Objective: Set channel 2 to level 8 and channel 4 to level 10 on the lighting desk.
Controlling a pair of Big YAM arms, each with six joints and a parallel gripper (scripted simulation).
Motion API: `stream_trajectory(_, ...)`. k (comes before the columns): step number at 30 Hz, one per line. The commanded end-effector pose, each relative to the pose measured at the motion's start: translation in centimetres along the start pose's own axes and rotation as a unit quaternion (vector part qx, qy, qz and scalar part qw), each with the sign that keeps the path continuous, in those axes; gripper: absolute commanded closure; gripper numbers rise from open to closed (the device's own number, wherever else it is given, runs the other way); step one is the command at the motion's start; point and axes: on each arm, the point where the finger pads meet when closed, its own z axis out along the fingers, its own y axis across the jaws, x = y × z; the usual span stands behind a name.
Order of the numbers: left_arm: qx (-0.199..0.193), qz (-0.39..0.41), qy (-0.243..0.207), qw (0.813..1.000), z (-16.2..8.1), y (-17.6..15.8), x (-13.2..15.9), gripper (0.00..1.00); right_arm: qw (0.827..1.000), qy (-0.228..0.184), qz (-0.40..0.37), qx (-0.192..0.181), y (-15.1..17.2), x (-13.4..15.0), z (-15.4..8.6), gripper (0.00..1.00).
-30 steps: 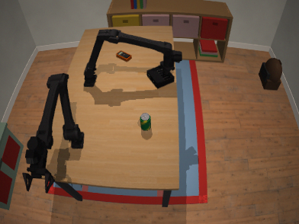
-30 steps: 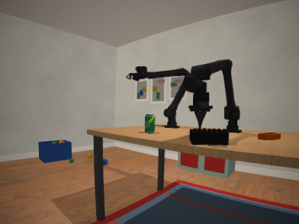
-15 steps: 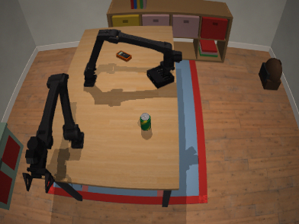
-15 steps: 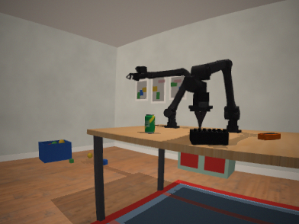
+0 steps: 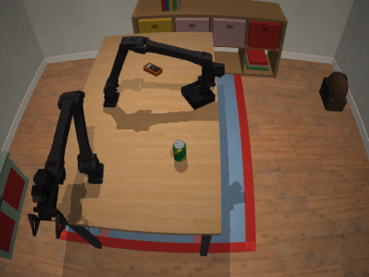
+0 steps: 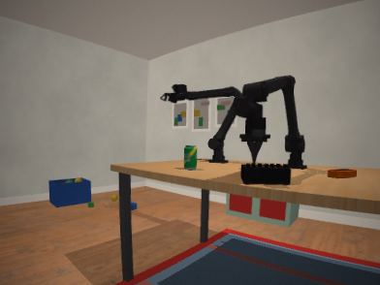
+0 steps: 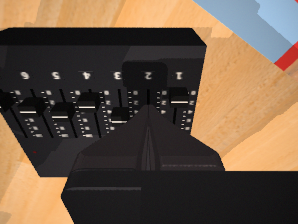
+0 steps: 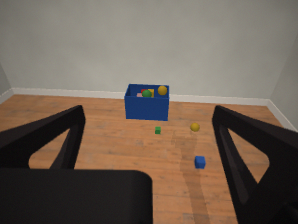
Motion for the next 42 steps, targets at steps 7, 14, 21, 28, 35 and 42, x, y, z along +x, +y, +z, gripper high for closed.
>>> stream_trajectory(7, 0.028, -0.009, -0.048, 0.998, -4.5, -1.0, -2.4, 1.0, 1.0, 0.004, 0.003, -0.004, 0.3, 0.9, 0.7, 0.0)
stream_trajectory(14, 0.028, -0.009, -0.048, 0.998, -4.5, -1.0, -2.4, 1.0, 1.0, 0.004, 0.003, -0.004, 0.3, 0.9, 0.7, 0.0)
stream_trajectory(21, 0.028, -0.009, -0.048, 0.998, -4.5, -1.0, -2.4, 1.0, 1.0, 0.004, 0.003, -0.004, 0.3, 0.9, 0.7, 0.0)
stream_trajectory(28, 0.028, -0.009, -0.048, 0.998, -4.5, -1.0, -2.4, 1.0, 1.0, 0.004, 0.003, -0.004, 0.3, 0.9, 0.7, 0.0)
stream_trajectory(35, 0.021, -0.009, -0.036, 0.999, -2.9, -0.7, -1.8, 1.0, 1.0, 0.004, 0.003, -0.004, 0.3, 0.9, 0.7, 0.0)
stream_trajectory(42, 0.005, -0.009, -0.011, 1.0, 0.2, 0.0, -0.7, 1.0, 1.0, 0.004, 0.003, -0.004, 0.3, 0.9, 0.7, 0.0)
